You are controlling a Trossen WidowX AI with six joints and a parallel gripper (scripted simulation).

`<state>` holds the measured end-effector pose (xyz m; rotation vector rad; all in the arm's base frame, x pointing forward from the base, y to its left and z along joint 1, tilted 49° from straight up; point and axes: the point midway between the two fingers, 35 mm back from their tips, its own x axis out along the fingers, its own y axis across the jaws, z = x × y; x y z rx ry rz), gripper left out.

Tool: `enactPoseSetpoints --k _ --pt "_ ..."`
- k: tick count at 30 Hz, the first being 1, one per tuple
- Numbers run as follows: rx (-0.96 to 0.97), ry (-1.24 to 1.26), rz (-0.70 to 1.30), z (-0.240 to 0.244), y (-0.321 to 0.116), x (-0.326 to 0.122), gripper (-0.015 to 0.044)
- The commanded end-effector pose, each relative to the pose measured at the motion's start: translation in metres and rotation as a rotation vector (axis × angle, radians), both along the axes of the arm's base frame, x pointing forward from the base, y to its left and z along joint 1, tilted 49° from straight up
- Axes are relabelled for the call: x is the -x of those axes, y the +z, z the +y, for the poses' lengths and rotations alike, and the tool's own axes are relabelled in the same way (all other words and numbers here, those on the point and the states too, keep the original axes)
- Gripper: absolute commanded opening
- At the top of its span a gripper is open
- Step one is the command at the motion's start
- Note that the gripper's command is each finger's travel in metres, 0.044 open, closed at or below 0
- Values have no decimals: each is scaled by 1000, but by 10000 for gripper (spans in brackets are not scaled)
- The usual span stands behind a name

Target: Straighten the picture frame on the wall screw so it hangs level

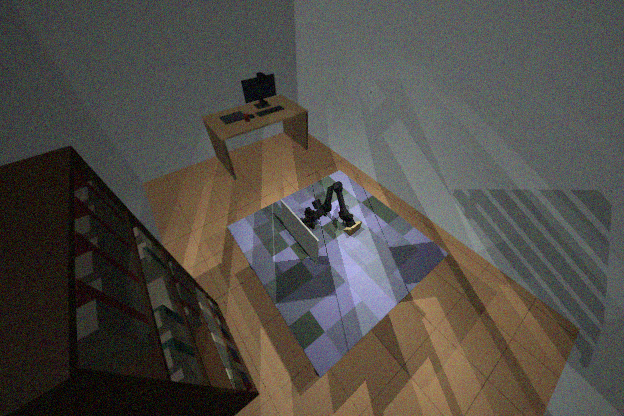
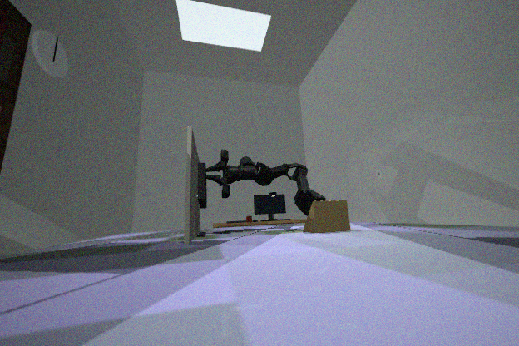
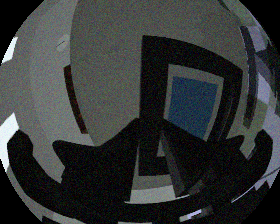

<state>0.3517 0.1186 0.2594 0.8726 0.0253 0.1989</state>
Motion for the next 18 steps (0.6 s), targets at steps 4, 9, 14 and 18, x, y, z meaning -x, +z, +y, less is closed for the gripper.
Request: enactPoseSetpoints --k 4,9,14,18 --pt "-4 10 -7 3 2 1 0" --pt "-4 10 -7 3 1 1 0" --pt "-4 10 -7 4 1 1 0" --pt "-4 10 -7 5 0 1 0"
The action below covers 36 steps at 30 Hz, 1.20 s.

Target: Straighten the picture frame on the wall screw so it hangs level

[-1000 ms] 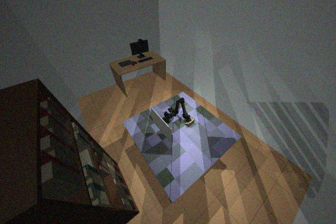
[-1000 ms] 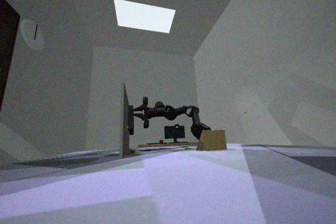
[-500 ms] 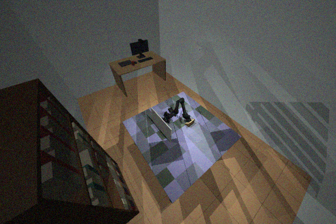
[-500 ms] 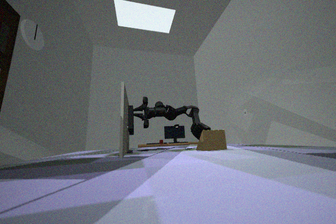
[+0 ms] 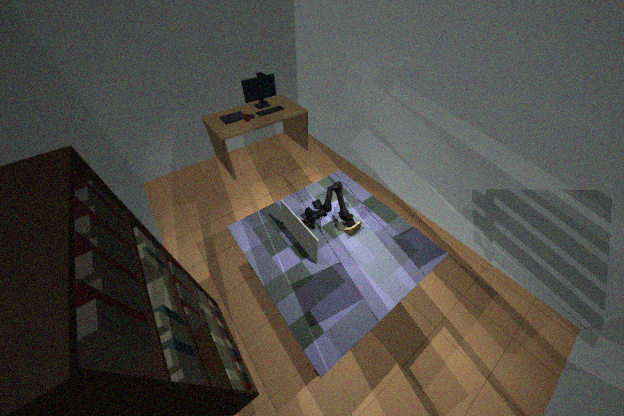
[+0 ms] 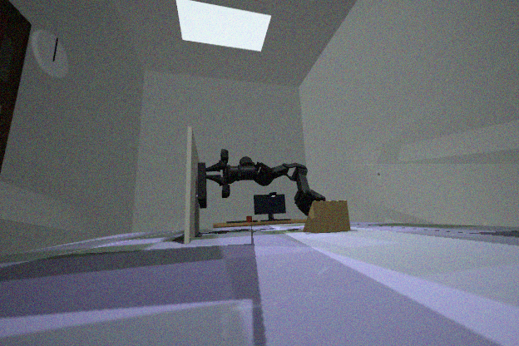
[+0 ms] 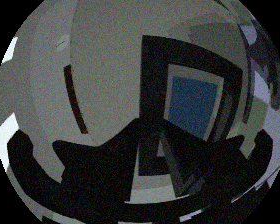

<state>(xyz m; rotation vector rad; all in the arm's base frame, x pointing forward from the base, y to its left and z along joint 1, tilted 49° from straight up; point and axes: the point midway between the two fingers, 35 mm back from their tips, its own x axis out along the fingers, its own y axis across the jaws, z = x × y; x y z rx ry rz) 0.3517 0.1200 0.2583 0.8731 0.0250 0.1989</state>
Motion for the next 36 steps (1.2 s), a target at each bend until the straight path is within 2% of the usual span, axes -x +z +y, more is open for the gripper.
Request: enactPoseSetpoints --k 1,36 --pt "-4 10 -7 4 1 1 0" --pt "-4 10 -6 6 -2 1 0"
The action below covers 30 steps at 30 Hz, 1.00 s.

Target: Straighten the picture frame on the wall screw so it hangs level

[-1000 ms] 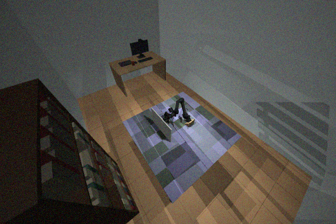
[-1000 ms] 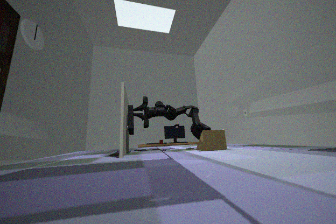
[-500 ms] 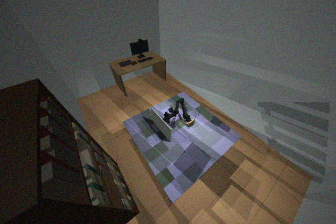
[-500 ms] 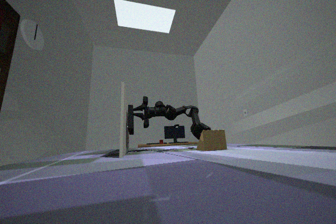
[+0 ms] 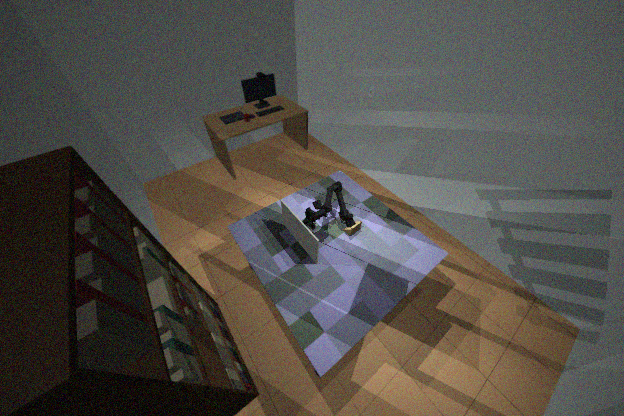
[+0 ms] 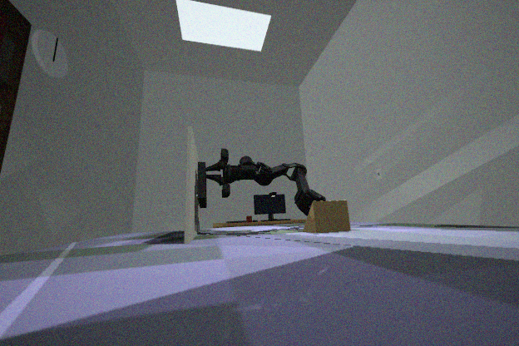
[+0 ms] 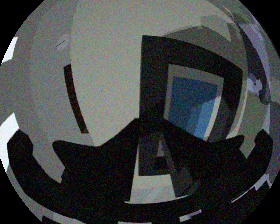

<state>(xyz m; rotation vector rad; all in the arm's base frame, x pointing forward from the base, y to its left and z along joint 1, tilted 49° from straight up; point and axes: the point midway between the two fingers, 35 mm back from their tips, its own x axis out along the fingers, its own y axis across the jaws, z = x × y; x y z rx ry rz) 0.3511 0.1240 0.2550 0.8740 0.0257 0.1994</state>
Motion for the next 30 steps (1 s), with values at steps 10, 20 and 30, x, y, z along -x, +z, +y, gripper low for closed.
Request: enactPoseSetpoints --k 10,20,30 --pt "-3 9 -7 2 1 1 0" --pt "-3 9 -7 -1 -2 0 0" --pt "0 -3 -2 -3 -3 -1 0"
